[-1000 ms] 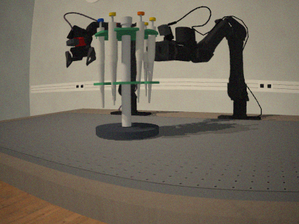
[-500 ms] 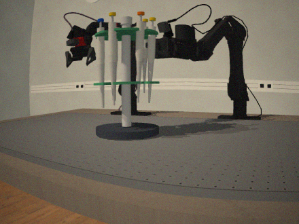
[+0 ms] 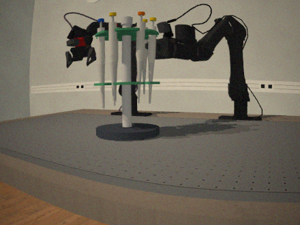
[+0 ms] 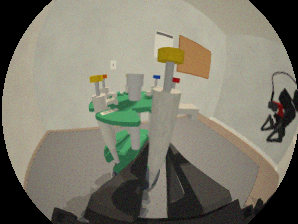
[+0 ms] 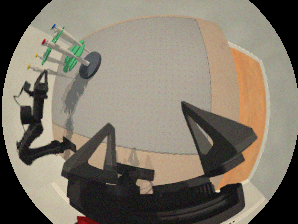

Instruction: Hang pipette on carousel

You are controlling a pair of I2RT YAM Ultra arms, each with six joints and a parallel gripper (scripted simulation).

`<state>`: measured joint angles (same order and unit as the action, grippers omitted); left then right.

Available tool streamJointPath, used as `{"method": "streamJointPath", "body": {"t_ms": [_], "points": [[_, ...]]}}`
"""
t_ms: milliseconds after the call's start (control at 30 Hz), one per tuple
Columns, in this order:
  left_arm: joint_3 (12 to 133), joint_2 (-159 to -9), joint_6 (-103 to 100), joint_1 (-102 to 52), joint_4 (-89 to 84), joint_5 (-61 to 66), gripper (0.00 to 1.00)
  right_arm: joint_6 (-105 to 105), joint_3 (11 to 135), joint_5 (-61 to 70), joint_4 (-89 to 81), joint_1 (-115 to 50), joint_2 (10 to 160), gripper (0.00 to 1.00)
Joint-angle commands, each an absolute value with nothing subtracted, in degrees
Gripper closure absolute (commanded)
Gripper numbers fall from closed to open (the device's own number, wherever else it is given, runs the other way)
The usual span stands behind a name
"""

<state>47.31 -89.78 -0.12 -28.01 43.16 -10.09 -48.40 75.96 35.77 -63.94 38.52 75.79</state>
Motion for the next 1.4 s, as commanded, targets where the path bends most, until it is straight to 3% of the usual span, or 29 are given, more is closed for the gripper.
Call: {"method": "streamJointPath", "body": {"t_ms": [0,1367], "points": [[49.36,-88.12,-0.39,-27.6,44.54,-9.71,0.88,-49.08,76.86,37.1,-63.17,39.06,75.47,0.0],[49.32,-91.45,-0.4,-27.17,45.85,-9.48,0.88,-49.08,76.86,37.1,-63.17,39.06,75.47,0.0]]}}
